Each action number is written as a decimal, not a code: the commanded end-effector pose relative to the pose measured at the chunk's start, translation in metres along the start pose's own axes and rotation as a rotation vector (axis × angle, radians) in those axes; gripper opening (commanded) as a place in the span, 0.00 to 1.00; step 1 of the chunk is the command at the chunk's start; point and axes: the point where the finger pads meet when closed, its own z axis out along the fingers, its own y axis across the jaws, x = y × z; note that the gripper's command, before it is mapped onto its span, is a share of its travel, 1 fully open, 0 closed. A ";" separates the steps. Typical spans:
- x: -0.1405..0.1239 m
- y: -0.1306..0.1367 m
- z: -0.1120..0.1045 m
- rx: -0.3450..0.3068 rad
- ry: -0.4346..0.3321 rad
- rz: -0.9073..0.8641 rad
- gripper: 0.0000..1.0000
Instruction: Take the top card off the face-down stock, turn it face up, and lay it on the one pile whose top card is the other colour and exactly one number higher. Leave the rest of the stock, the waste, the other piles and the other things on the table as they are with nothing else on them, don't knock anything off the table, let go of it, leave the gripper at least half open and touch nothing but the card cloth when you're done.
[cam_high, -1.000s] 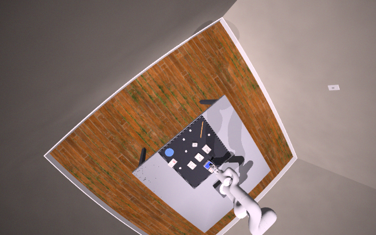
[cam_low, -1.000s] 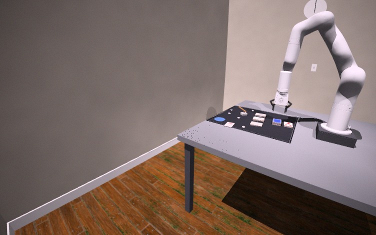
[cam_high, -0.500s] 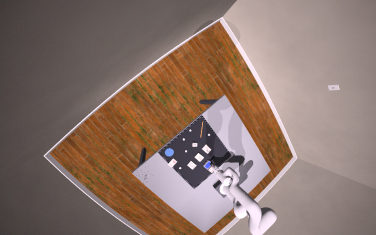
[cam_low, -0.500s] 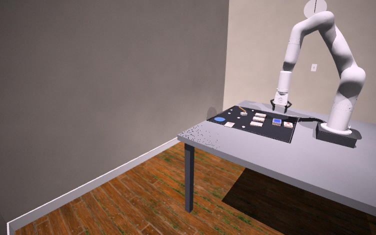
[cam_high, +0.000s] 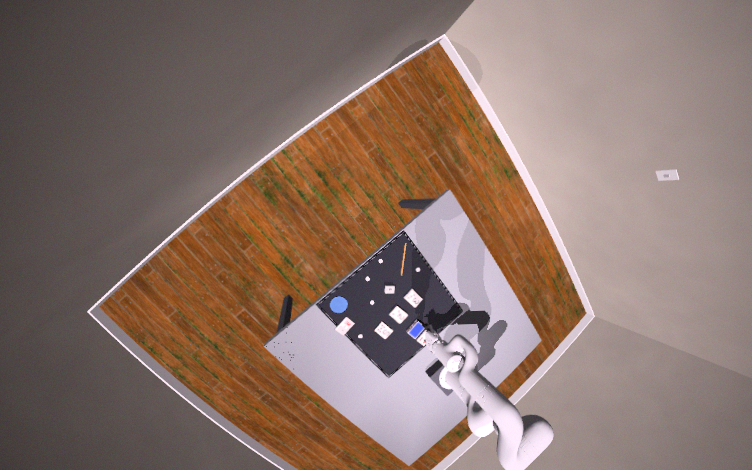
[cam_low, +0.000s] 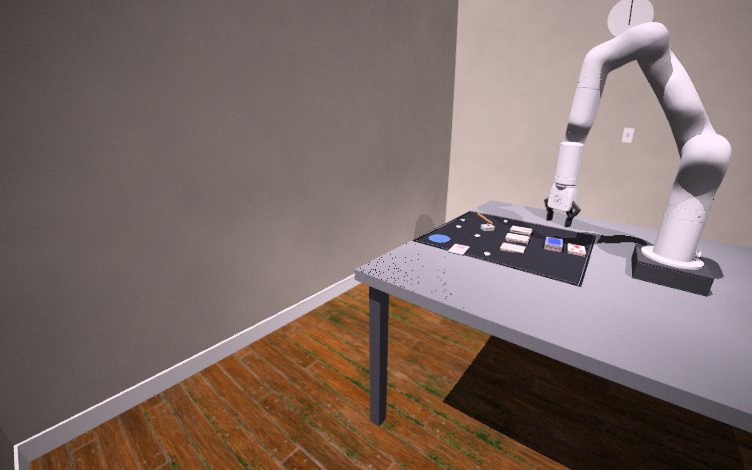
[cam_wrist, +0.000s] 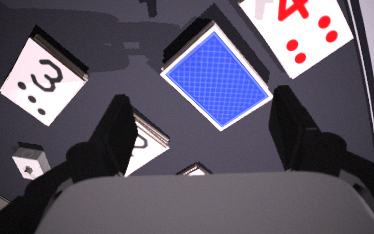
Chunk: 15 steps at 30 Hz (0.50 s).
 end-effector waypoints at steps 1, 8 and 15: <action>0.000 -0.001 -0.001 0.001 -0.001 0.131 1.00; 0.000 -0.001 -0.001 0.001 -0.001 0.343 1.00; 0.000 -0.001 -0.001 0.001 -0.002 0.520 1.00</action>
